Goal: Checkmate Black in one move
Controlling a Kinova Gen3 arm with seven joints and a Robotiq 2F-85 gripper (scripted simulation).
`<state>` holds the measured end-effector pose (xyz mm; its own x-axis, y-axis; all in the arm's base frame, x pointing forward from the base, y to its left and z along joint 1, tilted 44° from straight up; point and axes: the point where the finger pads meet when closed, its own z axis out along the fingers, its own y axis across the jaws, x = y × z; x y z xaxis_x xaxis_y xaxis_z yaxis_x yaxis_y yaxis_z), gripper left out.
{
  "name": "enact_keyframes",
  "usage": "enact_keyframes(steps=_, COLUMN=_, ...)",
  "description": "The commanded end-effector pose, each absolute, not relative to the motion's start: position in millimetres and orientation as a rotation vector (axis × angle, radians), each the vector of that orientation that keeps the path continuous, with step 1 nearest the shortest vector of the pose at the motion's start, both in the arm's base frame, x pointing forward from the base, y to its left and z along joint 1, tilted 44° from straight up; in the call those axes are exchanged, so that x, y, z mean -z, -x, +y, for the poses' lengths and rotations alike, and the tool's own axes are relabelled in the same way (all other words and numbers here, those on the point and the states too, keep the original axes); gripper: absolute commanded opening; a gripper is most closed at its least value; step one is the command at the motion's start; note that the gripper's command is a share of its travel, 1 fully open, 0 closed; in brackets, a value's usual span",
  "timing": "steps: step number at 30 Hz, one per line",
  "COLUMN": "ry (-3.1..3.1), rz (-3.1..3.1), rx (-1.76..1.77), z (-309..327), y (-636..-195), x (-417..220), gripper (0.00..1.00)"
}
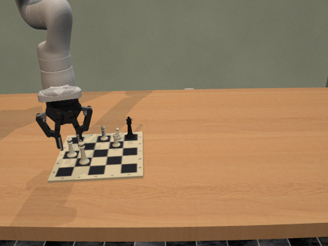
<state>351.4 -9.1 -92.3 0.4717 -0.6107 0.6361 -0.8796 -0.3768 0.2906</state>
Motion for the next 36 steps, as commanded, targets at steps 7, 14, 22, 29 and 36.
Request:
enact_keyframes(steps=7, ry=-2.117, rz=-1.230, rx=-0.577, z=-8.9, y=-351.4, x=92.5, gripper=0.41)
enact_keyframes(steps=14, ry=-2.117, rz=-1.230, rx=-0.577, z=-8.9, y=-351.4, x=92.5, gripper=0.41)
enact_keyframes(steps=22, ry=-2.117, rz=-1.230, rx=-0.577, z=-8.9, y=-351.4, x=92.5, gripper=0.41)
enact_keyframes(steps=29, ry=-2.117, rz=-1.230, rx=-0.577, z=-8.9, y=-351.4, x=92.5, gripper=0.41)
enact_keyframes(steps=36, ry=-2.117, rz=-1.230, rx=-0.577, z=-8.9, y=-351.4, x=92.5, gripper=0.00)
